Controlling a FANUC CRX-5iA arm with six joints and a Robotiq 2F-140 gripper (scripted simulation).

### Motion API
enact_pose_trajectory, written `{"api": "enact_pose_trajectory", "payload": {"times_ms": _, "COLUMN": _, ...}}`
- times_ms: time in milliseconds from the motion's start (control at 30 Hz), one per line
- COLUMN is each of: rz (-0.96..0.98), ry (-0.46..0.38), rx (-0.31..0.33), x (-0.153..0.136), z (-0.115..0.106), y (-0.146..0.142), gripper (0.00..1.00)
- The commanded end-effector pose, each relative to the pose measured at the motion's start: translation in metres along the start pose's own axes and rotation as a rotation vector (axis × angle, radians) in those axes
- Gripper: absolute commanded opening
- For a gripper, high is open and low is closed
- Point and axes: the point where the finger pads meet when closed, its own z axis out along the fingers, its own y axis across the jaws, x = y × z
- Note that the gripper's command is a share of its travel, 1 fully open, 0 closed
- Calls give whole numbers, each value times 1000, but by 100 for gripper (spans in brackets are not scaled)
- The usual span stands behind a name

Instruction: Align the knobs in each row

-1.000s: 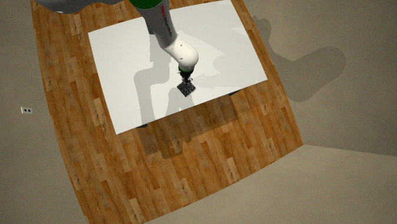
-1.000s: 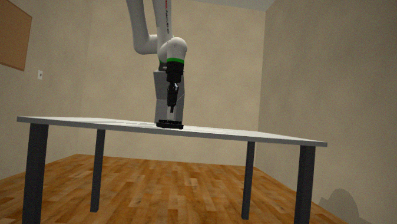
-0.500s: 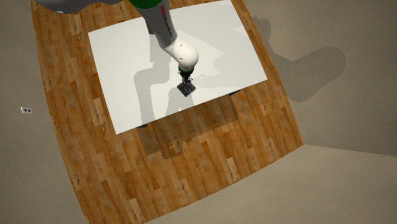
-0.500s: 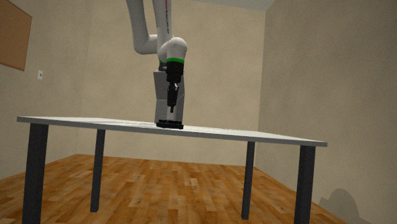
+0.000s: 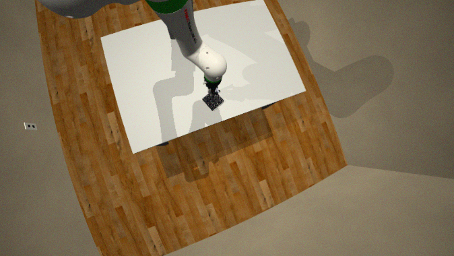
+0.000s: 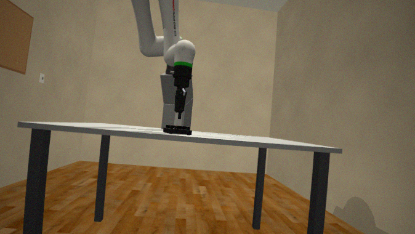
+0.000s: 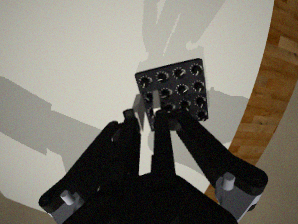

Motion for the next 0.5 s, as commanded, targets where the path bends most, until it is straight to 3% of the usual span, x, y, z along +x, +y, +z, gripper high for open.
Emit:
{"api": "enact_pose_trajectory", "payload": {"times_ms": 0, "rz": 0, "ry": 0, "rx": -1, "x": 0, "z": 2, "y": 0, "gripper": 12}}
{"api": "enact_pose_trajectory", "payload": {"times_ms": 467, "rz": 0, "ry": 0, "rx": -1, "x": 0, "z": 8, "y": 0, "gripper": 12}}
